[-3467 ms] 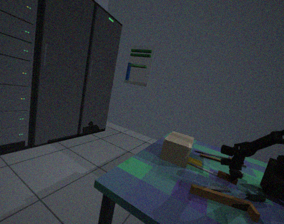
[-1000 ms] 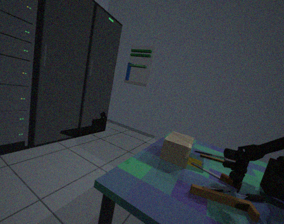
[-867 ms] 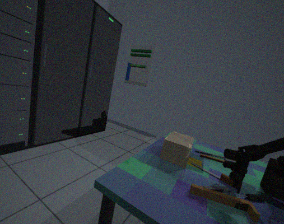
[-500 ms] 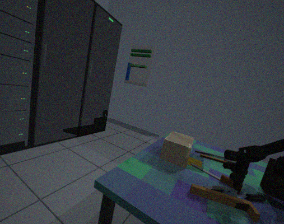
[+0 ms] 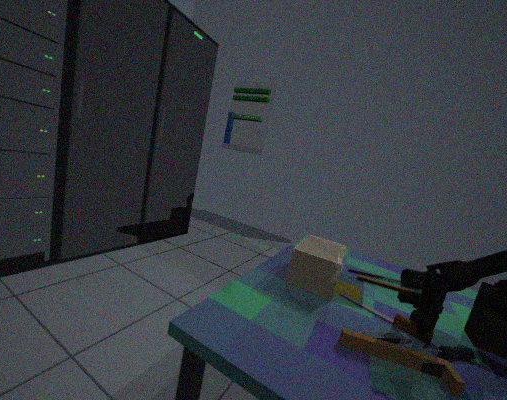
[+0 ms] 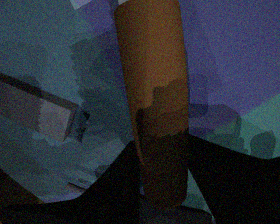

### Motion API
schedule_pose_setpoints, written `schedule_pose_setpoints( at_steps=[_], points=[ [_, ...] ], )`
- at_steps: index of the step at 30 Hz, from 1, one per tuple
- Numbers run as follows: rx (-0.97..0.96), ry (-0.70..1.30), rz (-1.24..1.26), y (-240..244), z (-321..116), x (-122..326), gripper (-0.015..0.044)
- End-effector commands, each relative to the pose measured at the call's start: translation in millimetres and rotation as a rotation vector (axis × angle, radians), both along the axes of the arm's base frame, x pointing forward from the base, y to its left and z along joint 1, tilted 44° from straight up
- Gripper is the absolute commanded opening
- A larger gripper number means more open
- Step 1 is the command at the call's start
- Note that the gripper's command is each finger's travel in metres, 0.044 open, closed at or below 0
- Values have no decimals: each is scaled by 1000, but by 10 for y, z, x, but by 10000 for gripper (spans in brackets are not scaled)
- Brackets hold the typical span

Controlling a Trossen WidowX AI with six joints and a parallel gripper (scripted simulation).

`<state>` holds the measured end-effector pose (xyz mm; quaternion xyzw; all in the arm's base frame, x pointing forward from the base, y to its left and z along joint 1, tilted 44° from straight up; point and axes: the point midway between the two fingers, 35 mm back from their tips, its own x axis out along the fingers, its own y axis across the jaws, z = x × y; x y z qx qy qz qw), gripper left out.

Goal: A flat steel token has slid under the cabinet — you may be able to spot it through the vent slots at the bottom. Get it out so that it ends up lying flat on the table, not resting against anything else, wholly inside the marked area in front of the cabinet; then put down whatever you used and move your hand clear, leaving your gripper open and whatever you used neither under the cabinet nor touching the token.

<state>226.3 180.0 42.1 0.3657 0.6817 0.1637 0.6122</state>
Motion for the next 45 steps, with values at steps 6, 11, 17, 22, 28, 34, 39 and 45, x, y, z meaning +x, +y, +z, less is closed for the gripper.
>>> schedule_pose_setpoints(
  at_steps=[6, 11, 17, 22, 28, 34, 39, 45],
  points=[
    [8, -11, 4, 78, 99, 23, 0],
    [8, -11, 4, 84, 105, 20, 0],
    [8, -11, 4, 120, 142, 31, 0],
    [3, -2, 1, 105, 109, 12, 105],
    [4, -2, 2, 106, 111, 12, 200],
    [9, -6, -1, 107, 105, 12, 270],
    [8, -8, 1, 107, 100, 12, 270],
    [9, -6, -1, 120, 85, 12, 270]
  ],
)
